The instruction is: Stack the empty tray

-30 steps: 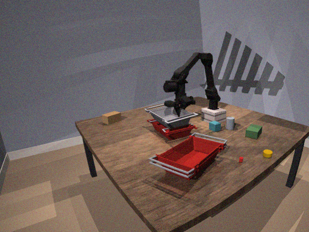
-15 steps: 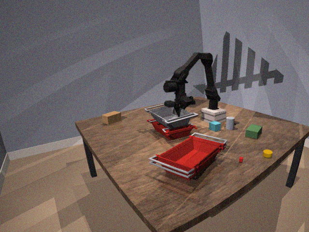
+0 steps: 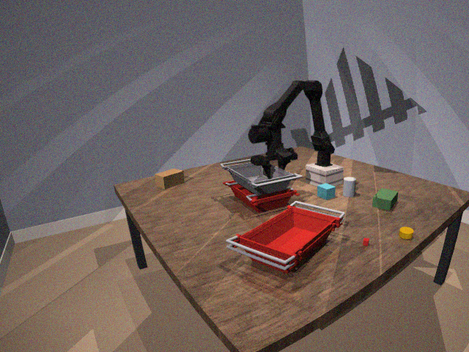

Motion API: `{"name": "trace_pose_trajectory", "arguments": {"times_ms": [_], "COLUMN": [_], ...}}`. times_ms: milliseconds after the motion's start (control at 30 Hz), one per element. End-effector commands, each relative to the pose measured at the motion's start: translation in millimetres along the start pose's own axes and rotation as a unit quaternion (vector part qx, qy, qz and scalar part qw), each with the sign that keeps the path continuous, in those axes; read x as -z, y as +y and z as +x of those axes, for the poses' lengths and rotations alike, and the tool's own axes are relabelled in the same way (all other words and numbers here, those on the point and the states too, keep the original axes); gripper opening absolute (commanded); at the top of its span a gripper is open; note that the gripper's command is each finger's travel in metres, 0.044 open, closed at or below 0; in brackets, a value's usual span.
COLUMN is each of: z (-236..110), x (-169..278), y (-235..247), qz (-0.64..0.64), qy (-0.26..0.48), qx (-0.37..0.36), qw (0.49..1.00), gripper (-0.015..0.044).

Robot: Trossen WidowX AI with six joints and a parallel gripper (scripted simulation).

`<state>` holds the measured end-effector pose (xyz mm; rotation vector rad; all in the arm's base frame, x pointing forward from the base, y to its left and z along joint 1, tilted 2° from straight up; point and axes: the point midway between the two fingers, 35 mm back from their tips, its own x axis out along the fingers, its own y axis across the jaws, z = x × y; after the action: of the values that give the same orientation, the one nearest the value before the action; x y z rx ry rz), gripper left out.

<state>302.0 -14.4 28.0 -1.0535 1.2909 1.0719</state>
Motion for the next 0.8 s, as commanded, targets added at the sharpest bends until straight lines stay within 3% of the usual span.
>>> {"name": "trace_pose_trajectory", "arguments": {"times_ms": [0, 333, 600, 767], "z": [1, 1, -3, -26], "x": [0, 0, 0, -1], "y": [1, 1, -1, -4], "qz": [0.001, 0.001, 0.000, 0.000], "qy": [-0.001, -0.001, 0.000, 0.000], "qx": [-0.002, -0.002, 0.000, -0.001], "qw": [1.000, 1.000, 1.000, 1.000], "gripper": [0.0293, 0.0440, 0.0440, 0.0440]}}
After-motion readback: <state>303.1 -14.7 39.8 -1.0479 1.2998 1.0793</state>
